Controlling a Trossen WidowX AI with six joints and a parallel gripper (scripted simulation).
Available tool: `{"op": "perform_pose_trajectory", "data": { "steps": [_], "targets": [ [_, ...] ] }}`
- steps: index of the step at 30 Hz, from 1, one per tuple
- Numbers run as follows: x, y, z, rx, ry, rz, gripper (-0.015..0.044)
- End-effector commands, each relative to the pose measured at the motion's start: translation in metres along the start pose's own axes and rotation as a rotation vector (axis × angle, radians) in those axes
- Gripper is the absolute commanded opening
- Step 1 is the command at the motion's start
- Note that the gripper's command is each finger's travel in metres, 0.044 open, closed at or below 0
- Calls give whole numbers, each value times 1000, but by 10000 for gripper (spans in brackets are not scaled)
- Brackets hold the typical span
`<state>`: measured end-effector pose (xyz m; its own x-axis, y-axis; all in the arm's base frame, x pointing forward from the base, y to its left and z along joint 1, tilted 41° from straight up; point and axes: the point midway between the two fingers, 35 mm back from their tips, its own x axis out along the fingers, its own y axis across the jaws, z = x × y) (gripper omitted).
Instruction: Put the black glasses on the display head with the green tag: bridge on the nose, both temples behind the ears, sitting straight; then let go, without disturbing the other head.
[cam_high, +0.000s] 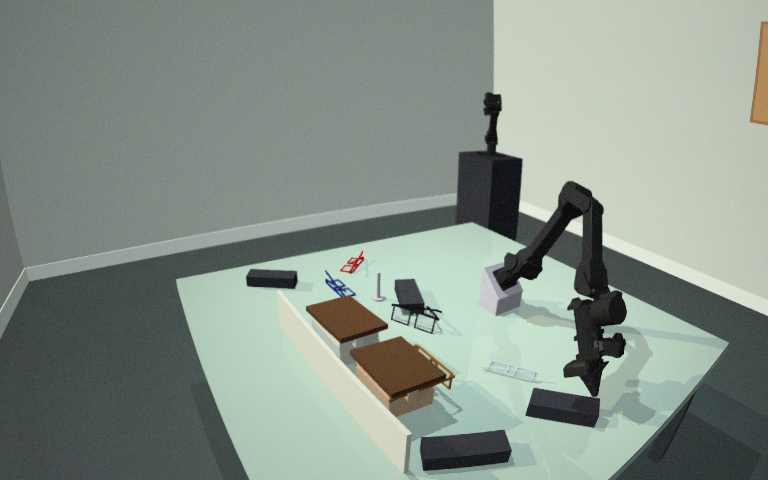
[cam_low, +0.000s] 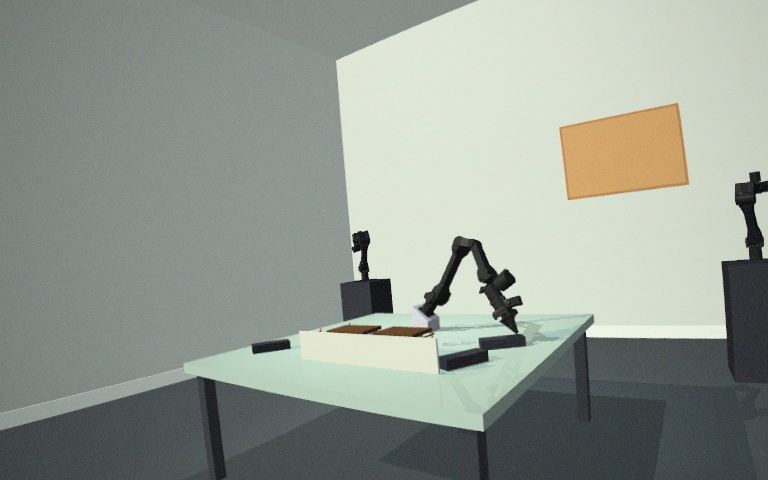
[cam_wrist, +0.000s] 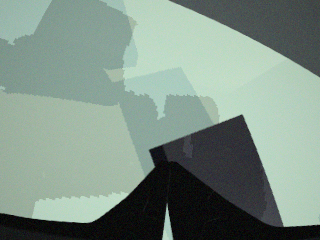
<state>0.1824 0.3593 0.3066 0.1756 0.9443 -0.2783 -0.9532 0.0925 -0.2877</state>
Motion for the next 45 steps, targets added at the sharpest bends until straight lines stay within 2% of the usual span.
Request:
{"op": "perform_pose_trajectory", "data": {
  "steps": [1,11,21,29,35,42,45],
  "targets": [
    [-15,-35,-21,73,52,-80,0],
    [-57,-109,-153,204,367,-226,0],
    [-151,-129,-304,440,687,-280,0],
    [-241,-88,-398,740,823,-256,0],
    [-300,-26,-442,1017,809,-216,0],
    [-337,51,-457,1309,643,-184,0],
    [-339,58,-457,1333,619,-183,0]
  ]
}}
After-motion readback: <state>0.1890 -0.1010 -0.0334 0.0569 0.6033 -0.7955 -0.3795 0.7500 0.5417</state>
